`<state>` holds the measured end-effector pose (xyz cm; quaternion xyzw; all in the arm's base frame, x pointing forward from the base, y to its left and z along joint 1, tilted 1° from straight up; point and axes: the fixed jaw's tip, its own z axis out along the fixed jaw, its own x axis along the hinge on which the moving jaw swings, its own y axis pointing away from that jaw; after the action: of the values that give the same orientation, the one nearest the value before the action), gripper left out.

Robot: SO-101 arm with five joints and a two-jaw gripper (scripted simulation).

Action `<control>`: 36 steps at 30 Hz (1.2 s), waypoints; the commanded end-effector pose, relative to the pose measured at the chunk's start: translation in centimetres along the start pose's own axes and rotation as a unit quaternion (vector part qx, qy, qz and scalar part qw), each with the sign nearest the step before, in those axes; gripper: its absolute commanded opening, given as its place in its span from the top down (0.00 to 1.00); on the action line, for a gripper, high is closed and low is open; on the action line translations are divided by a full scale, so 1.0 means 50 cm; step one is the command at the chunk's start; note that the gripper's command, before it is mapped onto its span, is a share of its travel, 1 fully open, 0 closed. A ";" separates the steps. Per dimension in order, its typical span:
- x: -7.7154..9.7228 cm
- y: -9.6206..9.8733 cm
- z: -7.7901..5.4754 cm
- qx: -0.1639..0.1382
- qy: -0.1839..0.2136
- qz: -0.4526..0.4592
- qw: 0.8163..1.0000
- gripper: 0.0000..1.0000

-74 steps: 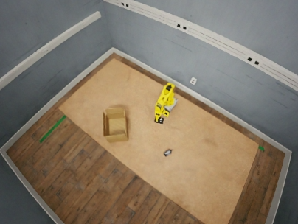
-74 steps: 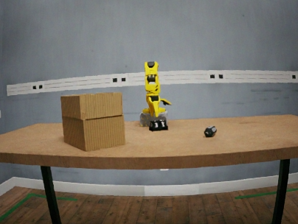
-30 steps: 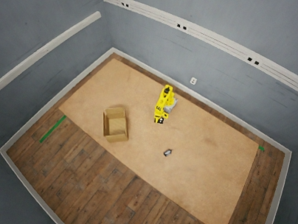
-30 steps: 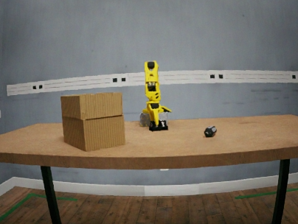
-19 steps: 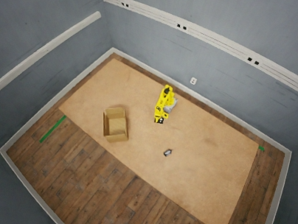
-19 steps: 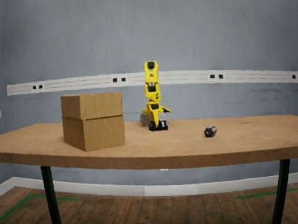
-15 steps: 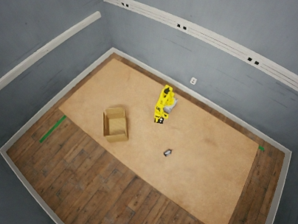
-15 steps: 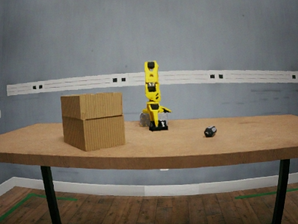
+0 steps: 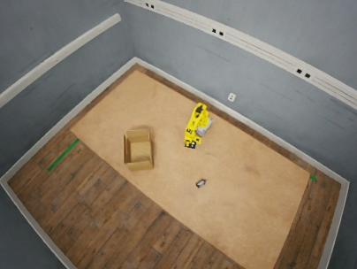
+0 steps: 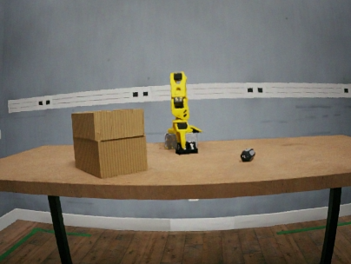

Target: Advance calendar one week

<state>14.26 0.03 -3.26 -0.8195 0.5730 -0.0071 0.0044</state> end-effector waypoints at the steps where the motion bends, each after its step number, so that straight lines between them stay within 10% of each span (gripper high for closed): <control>1: -0.004 0.000 0.001 -0.006 -0.003 -0.002 1.000 0.79; 36: -0.004 -0.001 0.001 -0.006 -0.003 -0.002 1.000 0.98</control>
<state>14.42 0.04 -3.23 -0.8189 0.5738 -0.0085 0.0054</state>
